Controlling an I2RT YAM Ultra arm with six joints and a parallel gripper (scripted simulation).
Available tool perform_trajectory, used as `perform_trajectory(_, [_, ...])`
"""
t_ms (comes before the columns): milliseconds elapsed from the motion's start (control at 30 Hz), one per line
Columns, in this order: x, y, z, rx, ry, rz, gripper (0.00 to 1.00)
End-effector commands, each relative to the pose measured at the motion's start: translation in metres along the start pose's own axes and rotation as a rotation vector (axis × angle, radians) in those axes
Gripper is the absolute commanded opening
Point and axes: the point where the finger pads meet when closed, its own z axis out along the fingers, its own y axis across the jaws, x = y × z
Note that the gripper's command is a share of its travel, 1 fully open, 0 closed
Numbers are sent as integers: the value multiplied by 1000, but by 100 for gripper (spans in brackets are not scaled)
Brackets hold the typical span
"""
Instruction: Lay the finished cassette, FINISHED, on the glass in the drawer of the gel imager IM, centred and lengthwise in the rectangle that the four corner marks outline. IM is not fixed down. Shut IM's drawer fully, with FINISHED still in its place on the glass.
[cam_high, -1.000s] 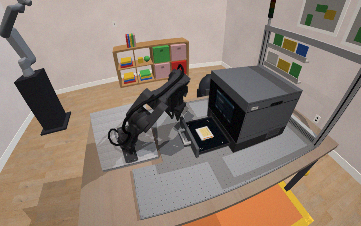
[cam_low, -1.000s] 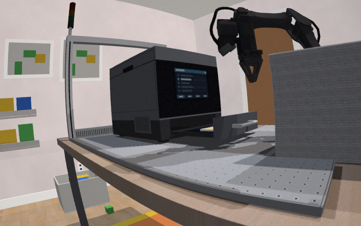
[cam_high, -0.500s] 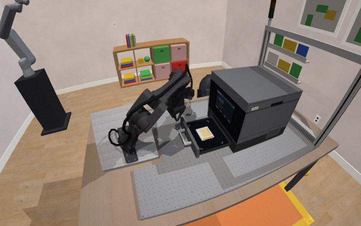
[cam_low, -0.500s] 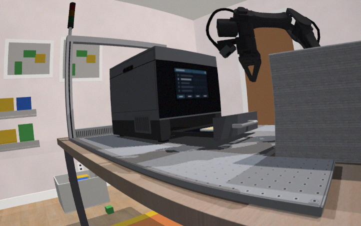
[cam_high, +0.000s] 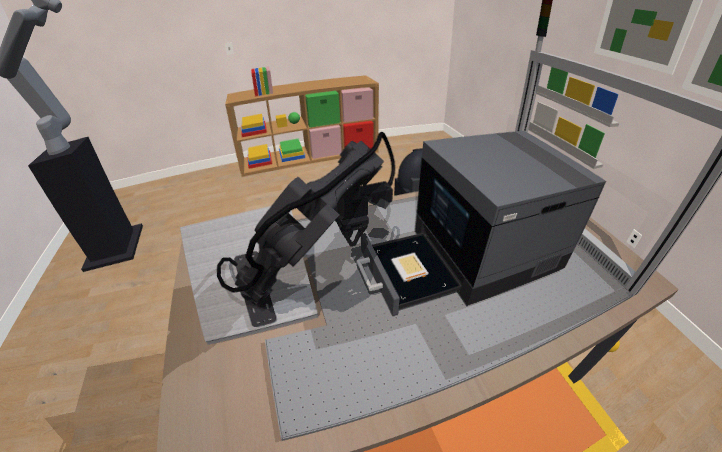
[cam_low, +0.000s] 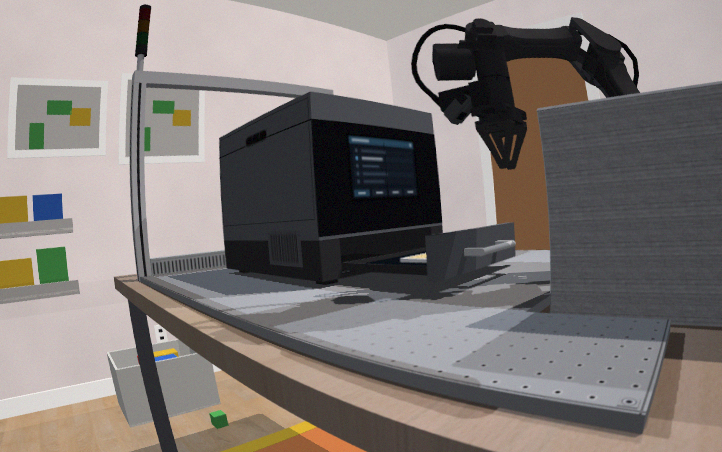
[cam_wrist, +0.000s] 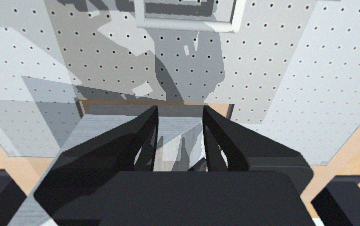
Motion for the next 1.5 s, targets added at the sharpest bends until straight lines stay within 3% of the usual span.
perform_trajectory(0, [-5,-4,5,2,-36,-41,35])
perform_trajectory(467, [-16,-13,70,73,-95,-497,35])
perform_trajectory(533, [-16,-13,70,73,-95,-497,35])
perform_trajectory(1467, [-14,-6,67,189,-220,-1362,35])
